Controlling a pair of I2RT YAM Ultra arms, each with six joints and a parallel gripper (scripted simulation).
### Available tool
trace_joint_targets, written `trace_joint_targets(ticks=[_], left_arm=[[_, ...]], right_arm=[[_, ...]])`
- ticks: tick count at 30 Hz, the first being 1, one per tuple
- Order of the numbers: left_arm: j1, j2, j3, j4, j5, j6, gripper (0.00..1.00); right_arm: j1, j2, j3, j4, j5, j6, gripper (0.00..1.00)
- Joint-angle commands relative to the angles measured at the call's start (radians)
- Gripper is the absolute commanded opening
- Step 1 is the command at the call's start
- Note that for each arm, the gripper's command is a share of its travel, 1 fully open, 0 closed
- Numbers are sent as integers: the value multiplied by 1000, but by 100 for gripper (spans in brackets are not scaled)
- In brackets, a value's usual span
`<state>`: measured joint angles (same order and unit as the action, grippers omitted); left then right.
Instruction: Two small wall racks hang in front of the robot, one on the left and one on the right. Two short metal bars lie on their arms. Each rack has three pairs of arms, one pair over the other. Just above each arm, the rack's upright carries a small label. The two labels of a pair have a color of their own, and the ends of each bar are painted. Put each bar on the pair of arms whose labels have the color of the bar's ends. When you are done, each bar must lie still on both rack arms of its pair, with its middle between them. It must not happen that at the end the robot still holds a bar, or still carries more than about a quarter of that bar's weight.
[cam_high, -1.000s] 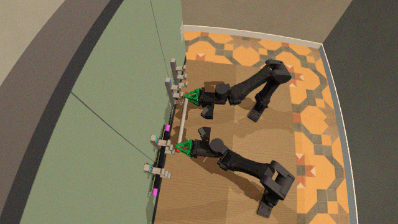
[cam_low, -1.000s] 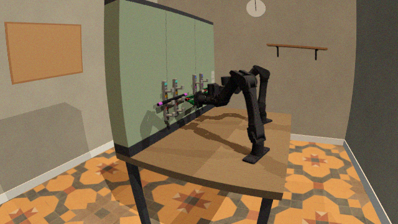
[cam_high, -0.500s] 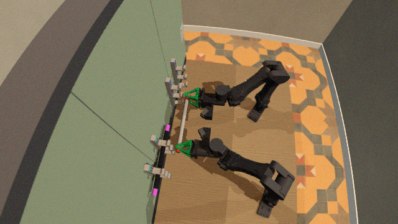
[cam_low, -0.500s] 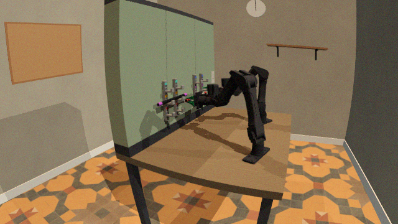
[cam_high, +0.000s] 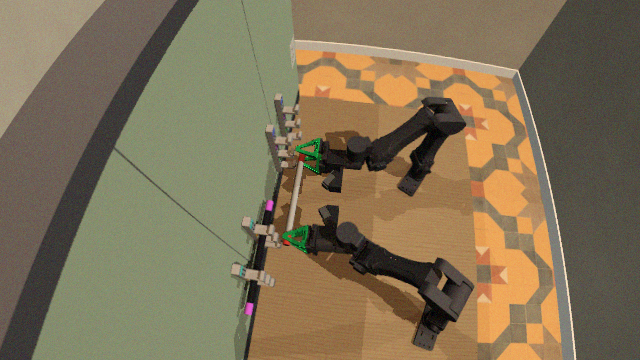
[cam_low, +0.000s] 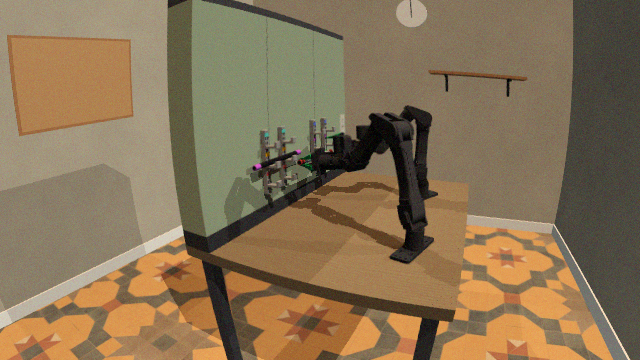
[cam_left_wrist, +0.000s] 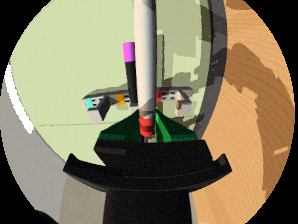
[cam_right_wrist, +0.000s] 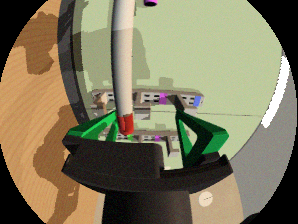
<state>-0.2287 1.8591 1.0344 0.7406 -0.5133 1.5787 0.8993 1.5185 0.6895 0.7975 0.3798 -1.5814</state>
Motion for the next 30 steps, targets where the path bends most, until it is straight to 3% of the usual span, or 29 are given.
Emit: trace_joint_targets(ticks=[1, 7, 30], left_arm=[[5, -38, 35, 11, 5, -7, 0], [5, -43, 38, 4, 5, -7, 0], [-2, -56, 65, -37, -1, -8, 0]], right_arm=[[4, 1, 0, 32, 8, 11, 87], [4, 1, 0, 32, 8, 11, 100], [13, -24, -23, 30, 17, 11, 100]])
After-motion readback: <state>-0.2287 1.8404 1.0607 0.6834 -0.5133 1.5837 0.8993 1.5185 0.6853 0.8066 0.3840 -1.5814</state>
